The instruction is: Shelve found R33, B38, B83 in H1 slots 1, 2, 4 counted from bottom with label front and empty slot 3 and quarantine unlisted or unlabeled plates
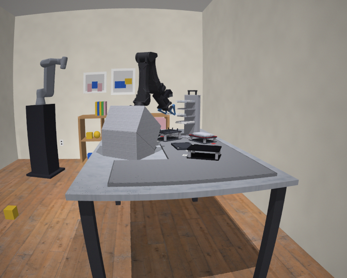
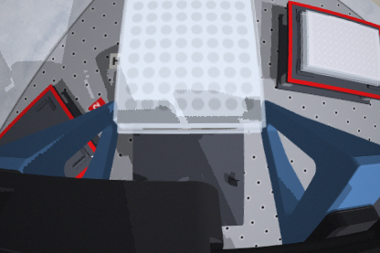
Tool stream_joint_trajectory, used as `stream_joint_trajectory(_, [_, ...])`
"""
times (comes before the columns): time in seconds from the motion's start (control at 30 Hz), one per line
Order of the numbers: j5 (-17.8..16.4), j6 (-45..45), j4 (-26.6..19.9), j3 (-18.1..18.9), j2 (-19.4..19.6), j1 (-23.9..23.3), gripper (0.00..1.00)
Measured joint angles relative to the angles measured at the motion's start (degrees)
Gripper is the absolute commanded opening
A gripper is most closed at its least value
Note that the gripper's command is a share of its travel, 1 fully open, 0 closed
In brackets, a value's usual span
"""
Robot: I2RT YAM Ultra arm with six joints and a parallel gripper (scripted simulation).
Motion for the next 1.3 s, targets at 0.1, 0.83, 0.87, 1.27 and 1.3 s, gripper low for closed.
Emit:
stream_joint_trajectory(0.1, [-0.3,-0.1,0.0,0.0,0.0,-0.3,0.86])
stream_joint_trajectory(0.83, [-1.9,-0.5,0.5,2.5,3.4,-2.1,0.86])
stream_joint_trajectory(0.87, [-2.0,-0.5,0.6,2.6,3.5,-2.1,0.86])
stream_joint_trajectory(1.27, [-2.7,-0.7,1.2,3.8,5.1,-2.9,0.86])
stream_joint_trajectory(1.3, [-2.8,-0.7,1.2,3.9,5.3,-3.0,0.86])
